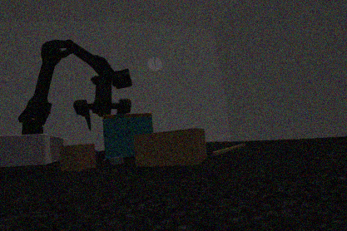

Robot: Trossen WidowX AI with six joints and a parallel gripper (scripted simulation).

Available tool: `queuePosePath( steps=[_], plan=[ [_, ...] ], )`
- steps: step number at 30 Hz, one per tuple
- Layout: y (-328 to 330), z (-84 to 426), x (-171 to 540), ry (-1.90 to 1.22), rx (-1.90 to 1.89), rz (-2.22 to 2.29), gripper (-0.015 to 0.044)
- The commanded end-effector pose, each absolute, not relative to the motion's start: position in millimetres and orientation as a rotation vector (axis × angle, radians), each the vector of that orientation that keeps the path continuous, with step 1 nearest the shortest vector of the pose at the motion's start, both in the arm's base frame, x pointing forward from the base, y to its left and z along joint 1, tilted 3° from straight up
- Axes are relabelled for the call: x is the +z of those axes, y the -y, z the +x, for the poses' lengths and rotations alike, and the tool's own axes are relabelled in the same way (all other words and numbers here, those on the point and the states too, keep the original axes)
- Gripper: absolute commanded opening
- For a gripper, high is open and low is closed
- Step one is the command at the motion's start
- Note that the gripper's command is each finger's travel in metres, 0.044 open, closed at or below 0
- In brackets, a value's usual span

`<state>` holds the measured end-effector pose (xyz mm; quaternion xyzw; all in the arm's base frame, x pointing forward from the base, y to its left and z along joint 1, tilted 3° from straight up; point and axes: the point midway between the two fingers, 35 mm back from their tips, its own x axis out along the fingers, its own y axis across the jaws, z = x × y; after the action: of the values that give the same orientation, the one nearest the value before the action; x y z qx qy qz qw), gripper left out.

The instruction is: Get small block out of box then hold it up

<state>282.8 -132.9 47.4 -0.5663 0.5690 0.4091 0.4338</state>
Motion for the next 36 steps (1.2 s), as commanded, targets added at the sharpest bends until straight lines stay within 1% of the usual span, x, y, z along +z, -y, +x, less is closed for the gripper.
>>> queuePosePath(
  steps=[1, 4, 9, 13, 14, 19, 21, 32, 36],
  plan=[
    [133, 285, 76, -1.406, 1.012, -1.421, 0.0400],
    [132, 282, 103, -1.409, 1.010, -1.420, 0.0400],
    [133, 286, 101, -1.403, 0.994, -1.427, 0.0400],
    [137, 281, 102, -1.422, 0.884, -1.306, 0.0295],
    [138, 280, 102, -1.434, 0.826, -1.246, 0.0285],
    [146, 273, 101, -1.476, 0.425, -0.794, 0.0285],
    [149, 282, 107, -1.414, 0.266, -0.677, 0.0285],
    [161, 268, 105, -1.273, -0.452, 0.361, 0.0285],
    [163, 265, 105, -1.199, -0.611, 0.624, 0.0285]
  ],
)
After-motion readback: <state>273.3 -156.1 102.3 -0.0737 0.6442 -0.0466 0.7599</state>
